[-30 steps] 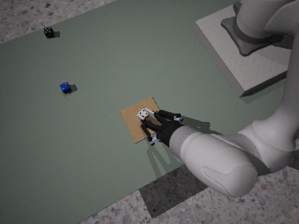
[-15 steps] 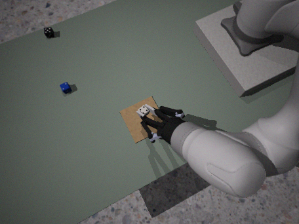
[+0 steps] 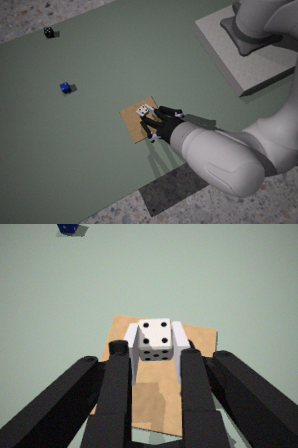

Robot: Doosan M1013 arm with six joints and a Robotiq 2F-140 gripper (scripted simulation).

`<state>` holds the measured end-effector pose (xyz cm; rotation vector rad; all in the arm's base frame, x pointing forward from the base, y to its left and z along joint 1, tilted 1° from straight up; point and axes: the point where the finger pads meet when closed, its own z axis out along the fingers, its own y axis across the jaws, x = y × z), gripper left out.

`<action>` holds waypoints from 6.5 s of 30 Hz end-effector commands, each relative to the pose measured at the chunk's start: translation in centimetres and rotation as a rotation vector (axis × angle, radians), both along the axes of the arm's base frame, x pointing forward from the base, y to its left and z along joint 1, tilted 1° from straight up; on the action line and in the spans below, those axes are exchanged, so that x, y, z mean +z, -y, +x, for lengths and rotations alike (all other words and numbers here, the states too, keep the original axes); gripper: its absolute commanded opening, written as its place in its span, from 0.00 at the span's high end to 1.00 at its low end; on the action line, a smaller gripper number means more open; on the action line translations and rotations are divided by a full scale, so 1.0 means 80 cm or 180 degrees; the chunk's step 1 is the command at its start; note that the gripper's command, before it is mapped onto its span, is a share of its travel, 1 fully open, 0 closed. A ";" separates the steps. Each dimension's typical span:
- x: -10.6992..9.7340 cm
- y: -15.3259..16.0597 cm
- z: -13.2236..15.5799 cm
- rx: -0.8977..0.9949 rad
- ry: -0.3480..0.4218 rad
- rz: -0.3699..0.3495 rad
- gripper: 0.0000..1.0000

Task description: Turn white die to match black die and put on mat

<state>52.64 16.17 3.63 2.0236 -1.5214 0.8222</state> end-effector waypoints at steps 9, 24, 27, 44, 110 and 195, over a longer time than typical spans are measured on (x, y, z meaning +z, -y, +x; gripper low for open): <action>0.005 -0.003 0.001 -0.0011 0.0002 0.0008 0.76; 0.005 -0.003 0.001 -0.0011 0.0002 0.0008 0.76; 0.005 -0.003 0.001 -0.0013 -0.0005 0.0024 0.76; 0.010 0.004 0.002 -0.0027 -0.0230 0.0826 0.76; 0.011 0.037 0.012 -0.0081 -0.1119 0.4021 0.76; -0.069 0.044 0.013 -0.0094 -0.1343 0.4823 0.76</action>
